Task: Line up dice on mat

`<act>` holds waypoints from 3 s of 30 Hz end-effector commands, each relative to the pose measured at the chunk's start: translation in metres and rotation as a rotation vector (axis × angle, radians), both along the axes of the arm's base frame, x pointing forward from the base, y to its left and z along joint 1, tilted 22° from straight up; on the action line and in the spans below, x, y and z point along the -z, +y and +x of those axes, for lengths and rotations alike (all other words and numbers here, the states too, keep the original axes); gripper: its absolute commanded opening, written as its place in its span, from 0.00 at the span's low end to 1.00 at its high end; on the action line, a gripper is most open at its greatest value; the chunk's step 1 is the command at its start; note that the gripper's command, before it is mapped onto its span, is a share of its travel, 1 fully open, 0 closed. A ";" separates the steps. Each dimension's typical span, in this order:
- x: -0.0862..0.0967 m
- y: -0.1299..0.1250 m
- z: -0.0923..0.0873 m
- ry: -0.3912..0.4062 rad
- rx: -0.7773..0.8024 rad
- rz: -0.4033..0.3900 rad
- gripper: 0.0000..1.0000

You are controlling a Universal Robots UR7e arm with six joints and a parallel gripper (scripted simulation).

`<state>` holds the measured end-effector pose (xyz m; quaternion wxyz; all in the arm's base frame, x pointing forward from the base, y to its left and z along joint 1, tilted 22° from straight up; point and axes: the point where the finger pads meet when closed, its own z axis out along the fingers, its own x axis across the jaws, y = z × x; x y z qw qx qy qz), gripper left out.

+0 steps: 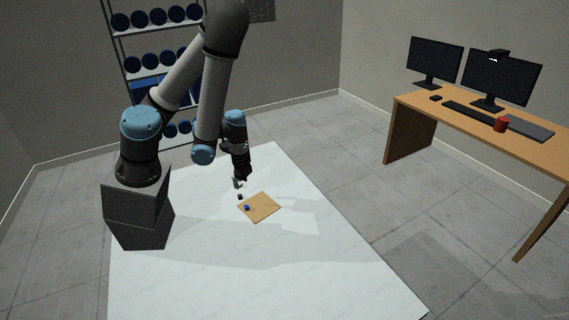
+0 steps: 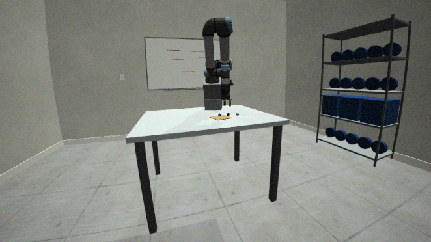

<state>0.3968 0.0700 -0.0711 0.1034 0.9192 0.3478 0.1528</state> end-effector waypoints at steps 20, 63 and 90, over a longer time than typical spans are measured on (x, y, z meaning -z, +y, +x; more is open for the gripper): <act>0.007 0.046 0.005 -0.060 0.659 0.249 1.00; 0.015 0.085 0.004 -0.144 1.506 0.576 1.00; 0.016 0.087 0.003 -0.150 1.570 0.602 0.70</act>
